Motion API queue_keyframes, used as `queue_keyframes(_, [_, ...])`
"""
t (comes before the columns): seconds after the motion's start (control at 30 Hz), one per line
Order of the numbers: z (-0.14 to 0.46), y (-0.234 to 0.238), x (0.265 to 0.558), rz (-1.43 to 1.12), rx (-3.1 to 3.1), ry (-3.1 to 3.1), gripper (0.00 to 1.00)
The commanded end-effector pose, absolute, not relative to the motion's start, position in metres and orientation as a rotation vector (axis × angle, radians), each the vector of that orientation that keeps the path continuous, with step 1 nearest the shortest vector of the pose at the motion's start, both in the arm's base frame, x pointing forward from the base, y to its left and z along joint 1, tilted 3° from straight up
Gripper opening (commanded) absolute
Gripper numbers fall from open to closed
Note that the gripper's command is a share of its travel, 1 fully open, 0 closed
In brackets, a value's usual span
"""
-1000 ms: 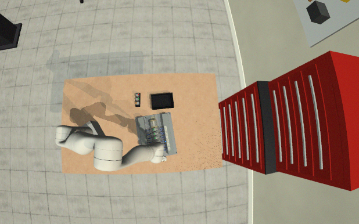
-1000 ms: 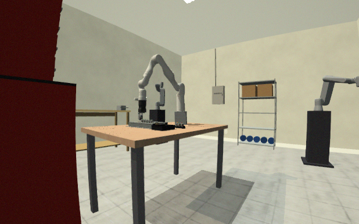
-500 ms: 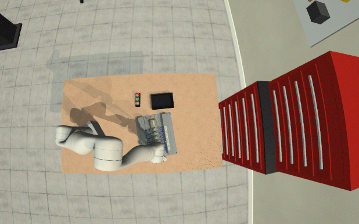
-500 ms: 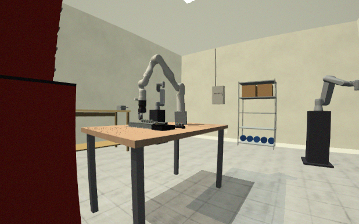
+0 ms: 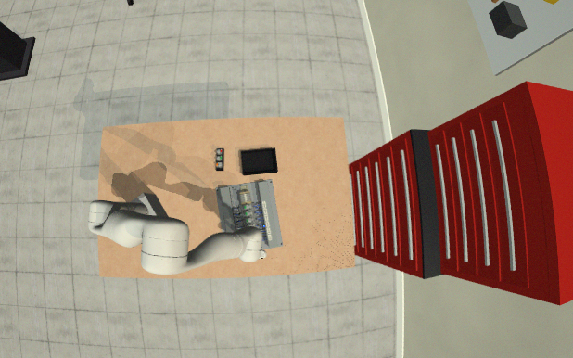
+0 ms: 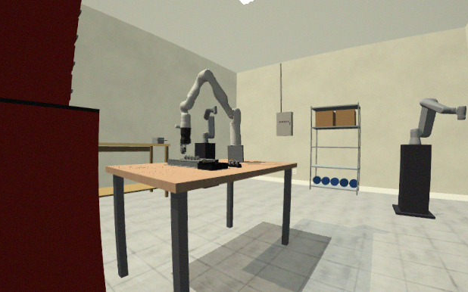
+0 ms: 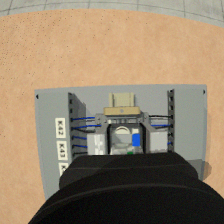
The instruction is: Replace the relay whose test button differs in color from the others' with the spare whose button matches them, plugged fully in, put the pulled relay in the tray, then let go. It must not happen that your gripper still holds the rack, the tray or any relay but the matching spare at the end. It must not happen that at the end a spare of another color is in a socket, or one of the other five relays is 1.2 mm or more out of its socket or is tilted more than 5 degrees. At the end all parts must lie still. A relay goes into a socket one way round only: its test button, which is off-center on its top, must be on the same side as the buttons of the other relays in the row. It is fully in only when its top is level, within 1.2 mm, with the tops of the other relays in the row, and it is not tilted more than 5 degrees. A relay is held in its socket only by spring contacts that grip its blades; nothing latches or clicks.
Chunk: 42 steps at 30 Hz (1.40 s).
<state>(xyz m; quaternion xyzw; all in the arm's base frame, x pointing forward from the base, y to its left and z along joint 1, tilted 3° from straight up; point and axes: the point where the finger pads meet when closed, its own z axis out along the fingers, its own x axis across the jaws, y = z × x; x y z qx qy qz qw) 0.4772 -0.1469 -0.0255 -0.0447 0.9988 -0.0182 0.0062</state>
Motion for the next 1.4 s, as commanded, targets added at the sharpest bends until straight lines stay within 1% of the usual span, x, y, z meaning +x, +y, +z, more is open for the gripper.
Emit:
queue_keyframes(0.0, [-0.006,-0.147,0.48,-0.063,-0.134,3.116,0.0])
queue_keyframes(0.17, [0.013,-0.147,0.48,-0.063,-0.13,3.116,0.0])
queue_keyframes(0.27, [0.005,-0.146,0.476,-0.057,-0.139,3.125,0.0])
queue_keyframes(0.73, [0.029,-0.147,0.481,-0.063,-0.13,3.116,0.0])
queue_keyframes(1.37, [0.022,-0.147,0.482,-0.063,-0.13,3.116,0.0])
